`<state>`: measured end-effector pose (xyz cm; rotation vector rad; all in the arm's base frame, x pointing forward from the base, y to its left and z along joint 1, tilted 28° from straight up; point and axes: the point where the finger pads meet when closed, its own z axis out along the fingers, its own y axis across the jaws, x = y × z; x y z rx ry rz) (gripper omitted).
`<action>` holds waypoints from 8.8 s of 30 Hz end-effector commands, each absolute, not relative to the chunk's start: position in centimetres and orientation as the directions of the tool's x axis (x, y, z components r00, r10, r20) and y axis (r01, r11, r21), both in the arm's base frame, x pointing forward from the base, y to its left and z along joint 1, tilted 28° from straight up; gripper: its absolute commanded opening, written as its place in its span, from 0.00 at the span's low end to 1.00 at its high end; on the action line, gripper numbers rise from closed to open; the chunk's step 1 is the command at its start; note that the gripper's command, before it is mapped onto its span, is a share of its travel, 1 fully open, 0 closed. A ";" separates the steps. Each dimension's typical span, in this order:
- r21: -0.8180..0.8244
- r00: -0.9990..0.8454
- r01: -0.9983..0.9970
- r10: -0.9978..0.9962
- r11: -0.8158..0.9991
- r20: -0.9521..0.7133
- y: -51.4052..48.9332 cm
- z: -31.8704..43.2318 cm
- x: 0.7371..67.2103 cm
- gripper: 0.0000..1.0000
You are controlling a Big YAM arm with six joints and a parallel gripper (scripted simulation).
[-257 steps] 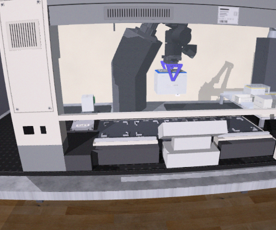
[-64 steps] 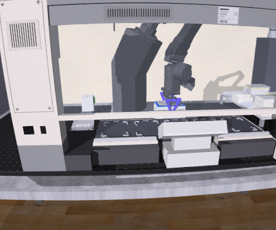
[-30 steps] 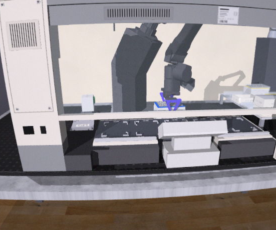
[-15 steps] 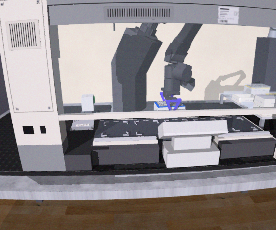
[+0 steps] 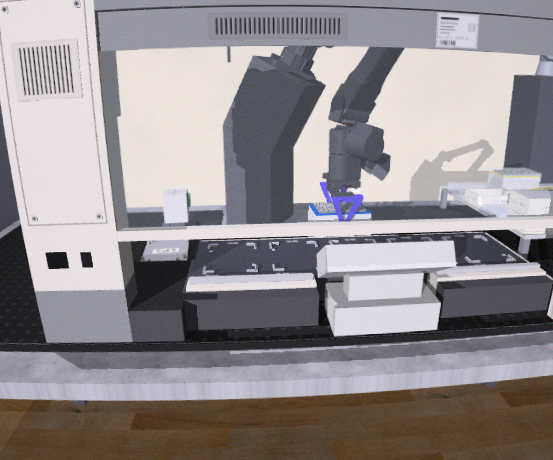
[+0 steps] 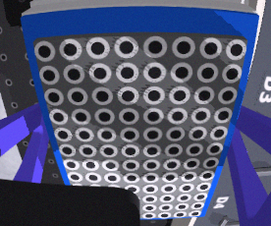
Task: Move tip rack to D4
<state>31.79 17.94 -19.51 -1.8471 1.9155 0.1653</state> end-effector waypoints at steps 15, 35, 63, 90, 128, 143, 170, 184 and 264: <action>-0.228 0.010 -0.969 -0.913 0.092 -0.409 16.2 -16.7 30.7 1.00; -0.231 0.011 -0.969 -0.912 0.092 -0.410 15.1 -14.1 30.0 1.00; -0.237 0.014 -0.967 -0.911 0.092 -0.412 13.6 -10.6 29.3 1.00; -0.245 0.018 -0.965 -0.910 0.092 -0.414 12.1 -7.0 28.7 1.00; -0.254 0.022 -0.963 -0.910 0.092 -0.415 10.0 -2.0 27.8 1.00; -0.265 0.027 -0.960 -0.910 0.092 -0.414 9.2 0.3 27.8 1.00; -0.284 0.036 -0.954 -0.910 0.092 -0.413 7.5 4.8 27.5 1.00; -0.254 0.022 -0.963 -0.911 0.091 -0.412 6.9 5.0 25.9 1.00; 0.101 -0.658 -0.699 -0.582 0.708 -0.477 6.6 5.1 26.4 1.00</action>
